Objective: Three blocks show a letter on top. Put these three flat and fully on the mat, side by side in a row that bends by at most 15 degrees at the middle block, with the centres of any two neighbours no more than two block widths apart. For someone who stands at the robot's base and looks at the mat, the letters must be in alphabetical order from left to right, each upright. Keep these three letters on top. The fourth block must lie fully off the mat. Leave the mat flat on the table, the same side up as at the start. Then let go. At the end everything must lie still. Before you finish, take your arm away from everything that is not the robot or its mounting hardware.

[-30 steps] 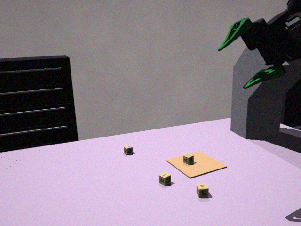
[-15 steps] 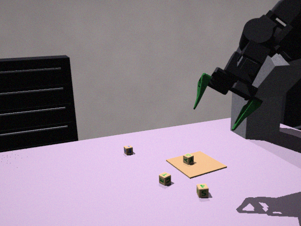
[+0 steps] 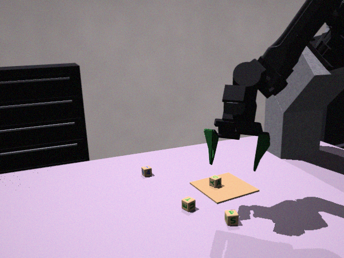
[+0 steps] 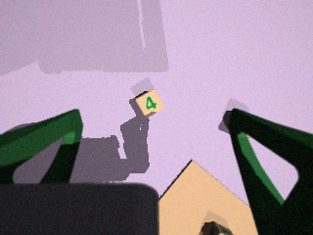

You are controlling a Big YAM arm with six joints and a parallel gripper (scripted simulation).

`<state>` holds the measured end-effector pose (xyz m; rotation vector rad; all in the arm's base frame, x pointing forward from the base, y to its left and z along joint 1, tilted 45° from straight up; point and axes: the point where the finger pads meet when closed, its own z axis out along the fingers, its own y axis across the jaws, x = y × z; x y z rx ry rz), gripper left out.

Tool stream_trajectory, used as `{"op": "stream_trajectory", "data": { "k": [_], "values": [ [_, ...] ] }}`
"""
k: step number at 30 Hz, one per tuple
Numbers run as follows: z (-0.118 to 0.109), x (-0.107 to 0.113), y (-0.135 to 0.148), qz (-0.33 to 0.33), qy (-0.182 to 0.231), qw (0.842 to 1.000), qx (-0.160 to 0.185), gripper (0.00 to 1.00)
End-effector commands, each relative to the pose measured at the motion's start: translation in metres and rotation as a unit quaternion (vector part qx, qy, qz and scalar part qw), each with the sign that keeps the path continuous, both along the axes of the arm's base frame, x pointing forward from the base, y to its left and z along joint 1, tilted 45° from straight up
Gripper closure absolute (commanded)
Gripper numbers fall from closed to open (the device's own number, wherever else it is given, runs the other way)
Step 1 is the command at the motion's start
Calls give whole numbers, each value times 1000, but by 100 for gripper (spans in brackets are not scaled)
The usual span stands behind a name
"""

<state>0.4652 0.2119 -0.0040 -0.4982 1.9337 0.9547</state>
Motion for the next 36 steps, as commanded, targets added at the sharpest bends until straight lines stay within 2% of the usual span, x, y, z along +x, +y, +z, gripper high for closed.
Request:
{"op": "stream_trajectory", "data": {
  "k": [1,3,8,36],
  "values": [
    [25,8,8,-4,-19,999,31,0],
    [30,10,9,-4,-24,999,32,0],
    [21,6,8,-5,-14,999,30,0],
    [21,6,8,-4,-15,999,29,0]
  ]
}}
